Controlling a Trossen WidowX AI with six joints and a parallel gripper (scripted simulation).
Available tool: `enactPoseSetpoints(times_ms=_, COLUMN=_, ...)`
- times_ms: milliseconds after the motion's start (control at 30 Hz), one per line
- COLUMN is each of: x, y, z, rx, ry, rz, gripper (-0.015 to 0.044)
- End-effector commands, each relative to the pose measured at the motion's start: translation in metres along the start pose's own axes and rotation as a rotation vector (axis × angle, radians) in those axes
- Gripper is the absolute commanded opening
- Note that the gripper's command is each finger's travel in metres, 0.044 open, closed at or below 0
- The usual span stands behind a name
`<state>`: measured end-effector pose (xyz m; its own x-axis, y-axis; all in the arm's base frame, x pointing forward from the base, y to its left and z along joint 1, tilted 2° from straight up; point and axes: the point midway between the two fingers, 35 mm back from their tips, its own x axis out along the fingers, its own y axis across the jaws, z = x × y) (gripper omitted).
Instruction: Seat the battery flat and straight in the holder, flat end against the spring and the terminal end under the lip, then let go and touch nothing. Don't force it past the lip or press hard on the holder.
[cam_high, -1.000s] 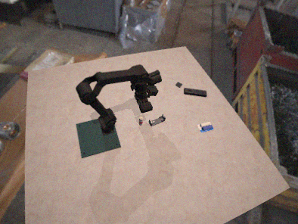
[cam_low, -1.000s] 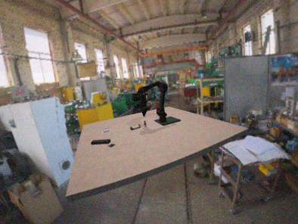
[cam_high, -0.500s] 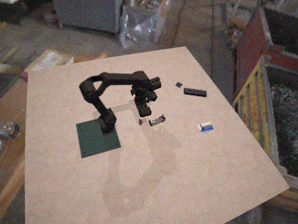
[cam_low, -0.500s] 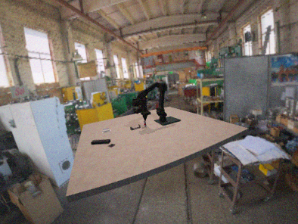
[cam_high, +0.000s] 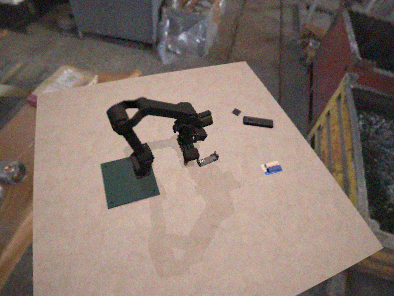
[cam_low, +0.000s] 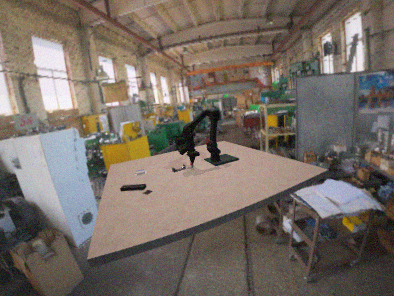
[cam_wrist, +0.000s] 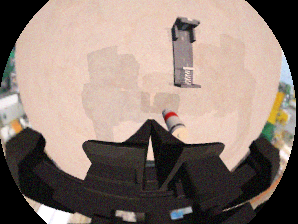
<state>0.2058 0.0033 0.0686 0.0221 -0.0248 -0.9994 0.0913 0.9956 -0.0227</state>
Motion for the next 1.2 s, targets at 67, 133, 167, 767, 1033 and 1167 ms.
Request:
enactPoseSetpoints(times_ms=67, x=0.002, y=-0.010, z=-0.001, rx=-0.003, ry=0.007, rz=-0.006, gripper=0.0000)
enactPoseSetpoints(times_ms=133, x=0.002, y=-0.013, z=-0.001, rx=-0.003, ry=0.007, rz=-0.007, gripper=0.0000)
enactPoseSetpoints(times_ms=167, x=0.002, y=-0.015, z=-0.001, rx=-0.003, ry=0.007, rz=-0.007, gripper=0.0000)
enactPoseSetpoints(times_ms=767, x=0.002, y=-0.045, z=-0.001, rx=-0.003, ry=0.007, rz=-0.010, gripper=0.0000)
enactPoseSetpoints(times_ms=1033, x=0.002, y=-0.058, z=-0.003, rx=-0.003, ry=0.008, rz=-0.012, gripper=0.0000)
enactPoseSetpoints(times_ms=1167, x=0.002, y=-0.060, z=-0.003, rx=-0.003, ry=0.008, rz=-0.012, gripper=0.0000)
